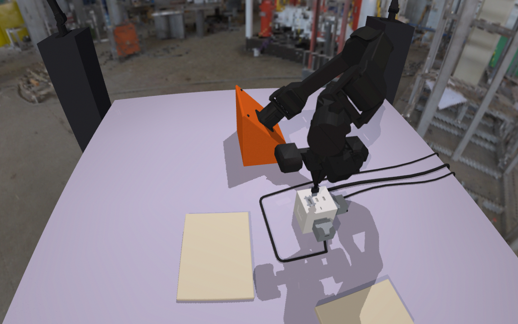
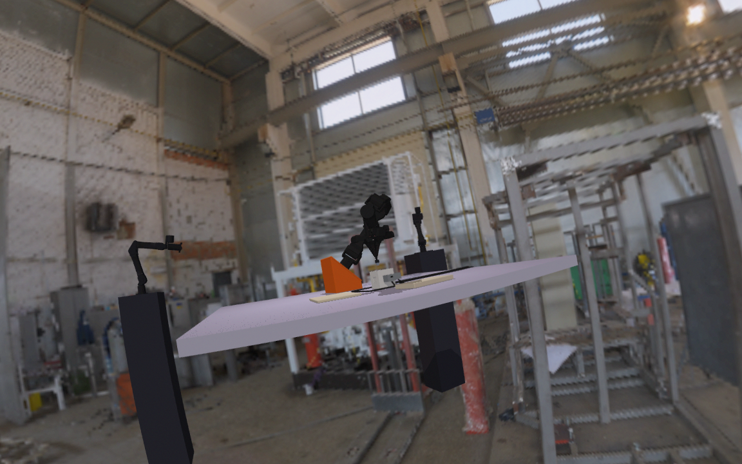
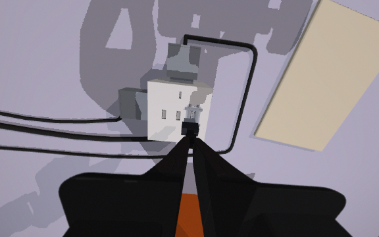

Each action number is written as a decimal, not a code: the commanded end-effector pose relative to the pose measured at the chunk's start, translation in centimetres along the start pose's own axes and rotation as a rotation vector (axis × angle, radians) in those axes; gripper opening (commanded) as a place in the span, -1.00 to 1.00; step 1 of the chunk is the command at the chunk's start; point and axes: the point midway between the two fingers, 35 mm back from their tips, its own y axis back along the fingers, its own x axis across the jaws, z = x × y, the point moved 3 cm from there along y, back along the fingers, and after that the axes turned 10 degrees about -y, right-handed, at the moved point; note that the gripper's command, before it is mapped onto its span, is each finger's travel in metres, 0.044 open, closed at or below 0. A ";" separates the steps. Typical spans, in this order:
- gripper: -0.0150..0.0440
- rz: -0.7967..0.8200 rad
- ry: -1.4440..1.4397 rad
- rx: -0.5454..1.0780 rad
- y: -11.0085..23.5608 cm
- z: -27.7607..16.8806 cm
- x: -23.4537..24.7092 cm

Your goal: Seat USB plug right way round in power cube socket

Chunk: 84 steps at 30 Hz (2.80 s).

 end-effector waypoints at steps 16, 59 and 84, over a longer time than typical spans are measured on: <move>-0.49 0.000 0.513 0.000 0.0 0.0 0.0; -0.49 0.000 1.621 0.000 0.0 0.0 0.0; -0.49 -0.003 1.613 0.002 -0.1 0.0 0.0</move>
